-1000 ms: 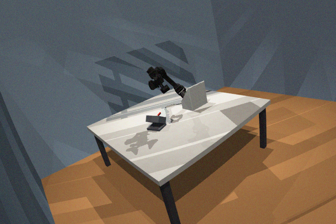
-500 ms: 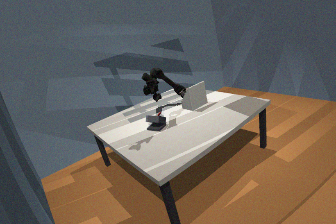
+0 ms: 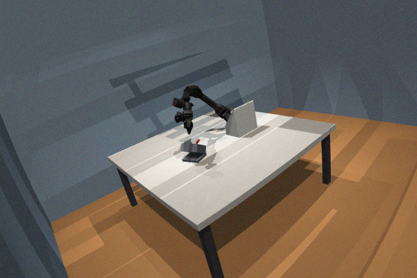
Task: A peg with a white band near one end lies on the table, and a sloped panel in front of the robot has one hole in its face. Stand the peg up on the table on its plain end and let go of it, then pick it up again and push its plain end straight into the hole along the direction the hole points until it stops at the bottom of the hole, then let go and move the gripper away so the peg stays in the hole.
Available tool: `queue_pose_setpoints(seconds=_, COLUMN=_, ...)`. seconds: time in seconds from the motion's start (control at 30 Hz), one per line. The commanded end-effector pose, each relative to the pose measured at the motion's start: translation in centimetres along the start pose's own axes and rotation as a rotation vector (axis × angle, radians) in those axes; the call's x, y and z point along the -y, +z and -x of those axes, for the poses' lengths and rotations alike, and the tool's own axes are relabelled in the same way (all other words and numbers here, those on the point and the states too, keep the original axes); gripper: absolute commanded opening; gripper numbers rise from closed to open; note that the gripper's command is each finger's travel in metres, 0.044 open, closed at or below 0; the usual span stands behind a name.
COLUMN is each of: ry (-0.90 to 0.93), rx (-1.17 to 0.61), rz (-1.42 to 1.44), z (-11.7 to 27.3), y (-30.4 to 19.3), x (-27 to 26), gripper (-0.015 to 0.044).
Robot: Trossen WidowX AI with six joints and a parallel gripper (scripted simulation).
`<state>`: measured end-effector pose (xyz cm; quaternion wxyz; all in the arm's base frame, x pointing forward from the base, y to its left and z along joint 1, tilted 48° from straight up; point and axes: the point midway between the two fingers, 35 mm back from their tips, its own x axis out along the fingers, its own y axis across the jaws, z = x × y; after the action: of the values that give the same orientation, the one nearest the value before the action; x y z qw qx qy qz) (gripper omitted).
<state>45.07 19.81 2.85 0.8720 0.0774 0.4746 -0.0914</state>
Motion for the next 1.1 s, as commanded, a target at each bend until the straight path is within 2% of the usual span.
queue_pose_setpoints(seconds=0.0, ry=-0.078, rx=-0.013, rz=0.081, z=0.6, y=0.2, x=2.8, gripper=0.0440)
queue_pose_setpoints(seconds=0.53, ry=-0.396, rx=-0.170, rz=0.452, z=4.1, y=-0.1, x=14.9, gripper=0.0440)
queue_pose_setpoints(seconds=1.07, ry=-0.622, rx=-0.472, rz=0.835, z=9.7, y=-2.0, x=25.4, gripper=0.0440)
